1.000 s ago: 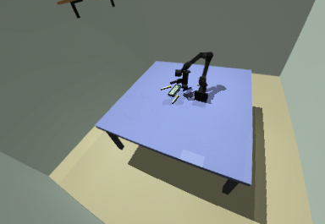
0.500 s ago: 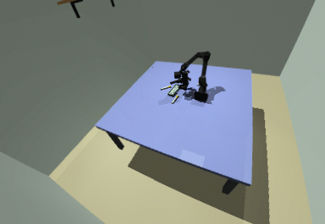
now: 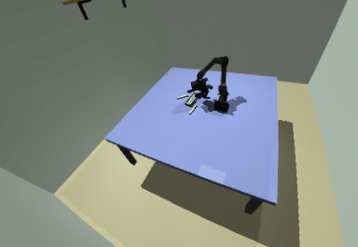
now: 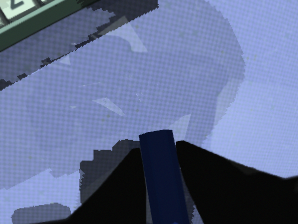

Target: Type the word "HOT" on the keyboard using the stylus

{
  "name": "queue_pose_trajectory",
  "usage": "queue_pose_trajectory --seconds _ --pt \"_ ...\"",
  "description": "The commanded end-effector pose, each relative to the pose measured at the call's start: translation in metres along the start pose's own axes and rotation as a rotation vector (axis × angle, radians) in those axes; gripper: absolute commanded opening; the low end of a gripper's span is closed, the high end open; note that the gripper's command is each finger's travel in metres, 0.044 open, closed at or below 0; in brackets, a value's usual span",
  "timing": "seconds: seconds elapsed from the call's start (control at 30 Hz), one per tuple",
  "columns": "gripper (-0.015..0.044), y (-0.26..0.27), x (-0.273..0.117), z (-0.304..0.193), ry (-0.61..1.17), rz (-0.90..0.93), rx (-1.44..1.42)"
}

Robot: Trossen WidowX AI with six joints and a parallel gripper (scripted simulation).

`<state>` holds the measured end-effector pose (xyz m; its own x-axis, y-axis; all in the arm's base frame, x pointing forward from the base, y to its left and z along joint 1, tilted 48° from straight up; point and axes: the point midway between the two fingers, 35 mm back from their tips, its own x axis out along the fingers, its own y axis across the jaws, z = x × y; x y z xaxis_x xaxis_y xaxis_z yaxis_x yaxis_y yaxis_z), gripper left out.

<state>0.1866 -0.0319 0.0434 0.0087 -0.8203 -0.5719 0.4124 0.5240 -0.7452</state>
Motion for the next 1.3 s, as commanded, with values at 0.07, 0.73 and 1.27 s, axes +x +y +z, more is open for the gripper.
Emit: queue_pose_trajectory --seconds 0.07,0.73,1.27 --pt "0.0 -0.002 -0.003 0.006 -0.044 -0.052 0.158" --pt "0.0 -0.009 -0.011 0.022 -0.236 -0.151 0.631" --pt "0.0 -0.009 -0.019 0.034 -0.388 -0.135 0.912"
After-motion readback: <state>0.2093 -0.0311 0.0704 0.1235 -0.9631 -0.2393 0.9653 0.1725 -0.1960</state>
